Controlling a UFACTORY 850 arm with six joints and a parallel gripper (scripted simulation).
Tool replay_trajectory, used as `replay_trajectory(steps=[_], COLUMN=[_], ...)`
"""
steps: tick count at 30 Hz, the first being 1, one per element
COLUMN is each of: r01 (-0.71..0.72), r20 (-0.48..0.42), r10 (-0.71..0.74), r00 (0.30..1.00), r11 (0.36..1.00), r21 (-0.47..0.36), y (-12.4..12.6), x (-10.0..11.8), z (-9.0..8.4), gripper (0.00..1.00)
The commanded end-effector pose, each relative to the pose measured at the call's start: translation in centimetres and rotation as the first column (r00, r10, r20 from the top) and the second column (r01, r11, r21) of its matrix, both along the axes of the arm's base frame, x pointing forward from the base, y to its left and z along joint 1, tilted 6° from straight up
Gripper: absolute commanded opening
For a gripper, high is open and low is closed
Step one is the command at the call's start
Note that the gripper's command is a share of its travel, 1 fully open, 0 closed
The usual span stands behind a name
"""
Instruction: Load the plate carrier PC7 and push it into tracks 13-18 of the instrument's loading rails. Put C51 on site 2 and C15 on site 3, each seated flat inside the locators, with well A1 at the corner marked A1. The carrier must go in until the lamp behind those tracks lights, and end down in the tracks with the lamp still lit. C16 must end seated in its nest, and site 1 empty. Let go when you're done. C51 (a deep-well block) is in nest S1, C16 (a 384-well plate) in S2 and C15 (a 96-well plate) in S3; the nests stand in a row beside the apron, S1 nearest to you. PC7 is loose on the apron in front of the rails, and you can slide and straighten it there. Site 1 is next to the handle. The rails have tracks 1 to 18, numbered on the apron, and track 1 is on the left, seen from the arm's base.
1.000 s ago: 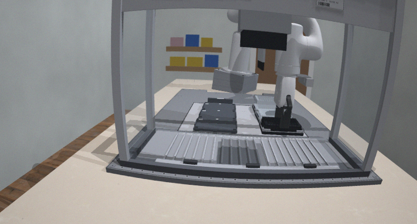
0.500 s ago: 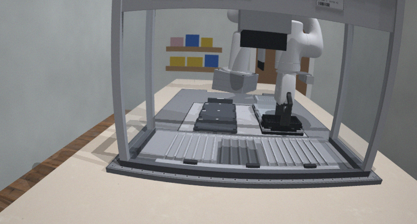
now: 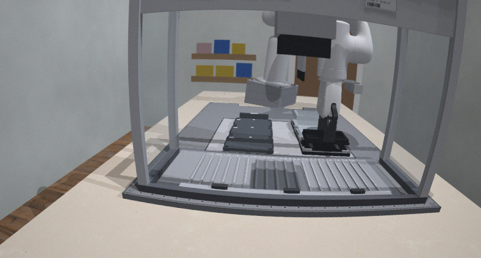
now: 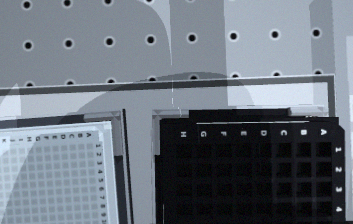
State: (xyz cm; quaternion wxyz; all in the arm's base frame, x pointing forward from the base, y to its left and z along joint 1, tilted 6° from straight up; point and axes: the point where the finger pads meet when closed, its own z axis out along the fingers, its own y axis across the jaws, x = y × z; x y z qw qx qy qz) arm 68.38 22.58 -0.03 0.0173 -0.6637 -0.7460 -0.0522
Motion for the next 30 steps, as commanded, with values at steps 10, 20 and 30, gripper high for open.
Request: replay_trajectory(steps=[10, 20, 30], r01=[0.000, 0.000, 0.000], r20=[0.002, 0.002, 0.002], r10=[0.000, 0.000, 0.000], r00=[1.000, 1.000, 1.000], r11=[1.000, 1.000, 1.000], r21=[0.000, 0.000, 0.000], y=[-0.1, -0.3, -0.4], x=[0.0, 0.0, -0.1], z=[1.1, 2.7, 4.1], gripper=[0.00, 0.00, 0.00])
